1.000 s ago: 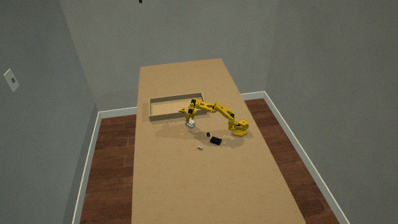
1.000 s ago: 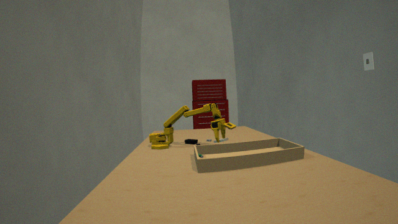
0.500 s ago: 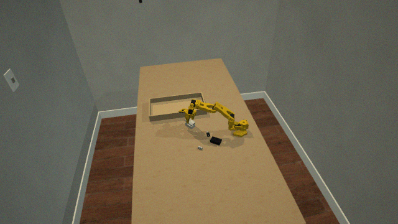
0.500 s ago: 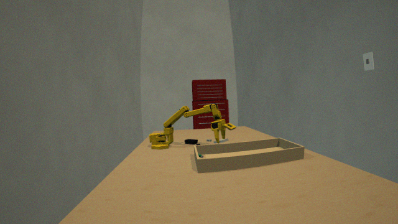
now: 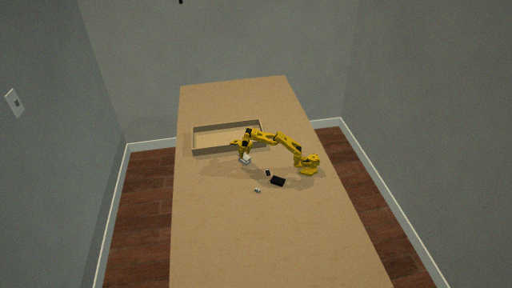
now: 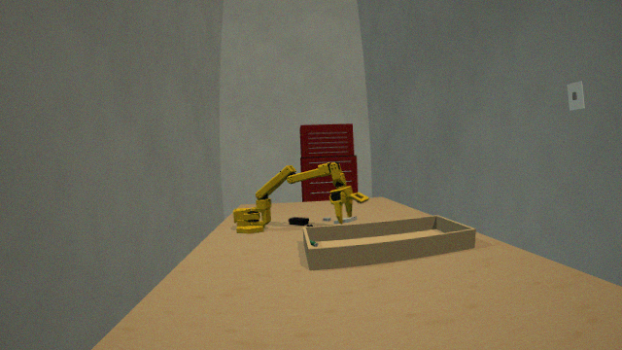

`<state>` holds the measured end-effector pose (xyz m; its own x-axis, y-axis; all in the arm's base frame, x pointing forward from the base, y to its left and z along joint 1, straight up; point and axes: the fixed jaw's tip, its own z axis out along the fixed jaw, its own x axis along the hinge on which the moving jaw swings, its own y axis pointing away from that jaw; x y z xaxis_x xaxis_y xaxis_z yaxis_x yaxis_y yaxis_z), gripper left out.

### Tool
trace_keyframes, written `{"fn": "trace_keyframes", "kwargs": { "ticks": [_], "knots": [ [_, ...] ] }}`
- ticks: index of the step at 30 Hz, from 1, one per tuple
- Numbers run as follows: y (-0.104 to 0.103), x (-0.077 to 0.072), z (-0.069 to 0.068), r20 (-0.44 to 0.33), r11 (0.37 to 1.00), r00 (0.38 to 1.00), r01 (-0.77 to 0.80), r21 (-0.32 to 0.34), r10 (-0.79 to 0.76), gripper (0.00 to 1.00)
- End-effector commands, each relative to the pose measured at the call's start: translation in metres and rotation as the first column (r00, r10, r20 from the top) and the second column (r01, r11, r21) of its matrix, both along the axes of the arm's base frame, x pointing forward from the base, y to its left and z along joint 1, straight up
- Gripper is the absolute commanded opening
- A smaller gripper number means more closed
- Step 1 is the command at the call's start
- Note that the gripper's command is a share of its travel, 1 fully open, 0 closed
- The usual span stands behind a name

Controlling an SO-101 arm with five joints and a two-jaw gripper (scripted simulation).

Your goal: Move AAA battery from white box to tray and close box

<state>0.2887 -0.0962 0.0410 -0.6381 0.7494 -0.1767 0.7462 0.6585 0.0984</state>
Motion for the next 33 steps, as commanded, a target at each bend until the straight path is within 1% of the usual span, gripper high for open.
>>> {"fn": "trace_keyframes", "kwargs": {
  "ticks": [1,6,15,33],
  "knots": [
    [-0.0049,0.0067,0.0130,0.066,1.000,0.998,0.016,-0.021,-0.014,0.20],
    [-0.0048,0.0070,0.0122,0.066,1.000,0.998,0.016,-0.021,-0.014,0.20],
    [-0.0039,0.0091,0.0070,0.065,1.000,0.998,0.016,-0.019,-0.014,0.20],
    [-0.0038,0.0091,0.0069,0.065,1.000,0.998,0.016,-0.019,-0.014,0.20]
  ]
}}
